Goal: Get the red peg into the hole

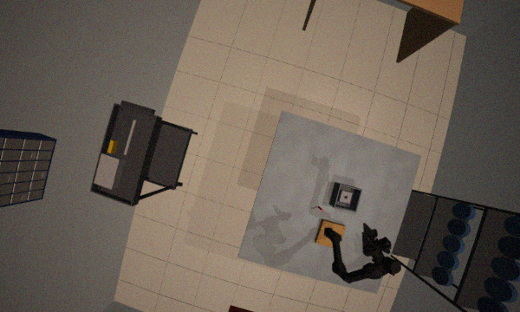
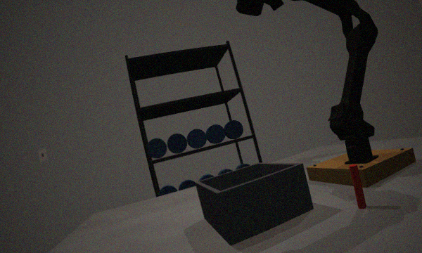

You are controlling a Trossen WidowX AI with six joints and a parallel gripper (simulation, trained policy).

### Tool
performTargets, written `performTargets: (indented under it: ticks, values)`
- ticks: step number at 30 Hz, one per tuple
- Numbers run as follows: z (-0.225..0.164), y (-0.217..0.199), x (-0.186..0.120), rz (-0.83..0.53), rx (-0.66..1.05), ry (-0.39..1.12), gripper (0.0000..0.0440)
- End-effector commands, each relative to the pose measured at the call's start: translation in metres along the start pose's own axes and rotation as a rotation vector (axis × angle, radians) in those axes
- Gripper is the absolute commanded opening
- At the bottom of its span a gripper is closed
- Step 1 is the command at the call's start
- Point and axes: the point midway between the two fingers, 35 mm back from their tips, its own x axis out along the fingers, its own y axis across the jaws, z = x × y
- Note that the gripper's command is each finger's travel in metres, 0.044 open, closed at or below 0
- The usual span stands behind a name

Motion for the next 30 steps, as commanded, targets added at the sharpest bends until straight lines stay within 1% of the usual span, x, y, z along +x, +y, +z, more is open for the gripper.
performTargets:
  ticks: [1,2,3,15,23,30]
  values:
    - [0.000,-0.006,0.002,-0.018,0.004,-0.001,0.0420]
    - [0.000,-0.012,0.004,-0.037,0.013,0.001,0.0437]
    - [-0.001,-0.019,0.007,-0.057,0.024,0.006,0.0440]
    - [-0.034,-0.106,0.040,-0.339,0.295,0.127,0.0440]
    - [-0.072,-0.153,0.053,-0.544,0.449,0.237,0.0440]
    - [-0.112,-0.185,0.057,-0.741,0.546,0.343,0.0440]
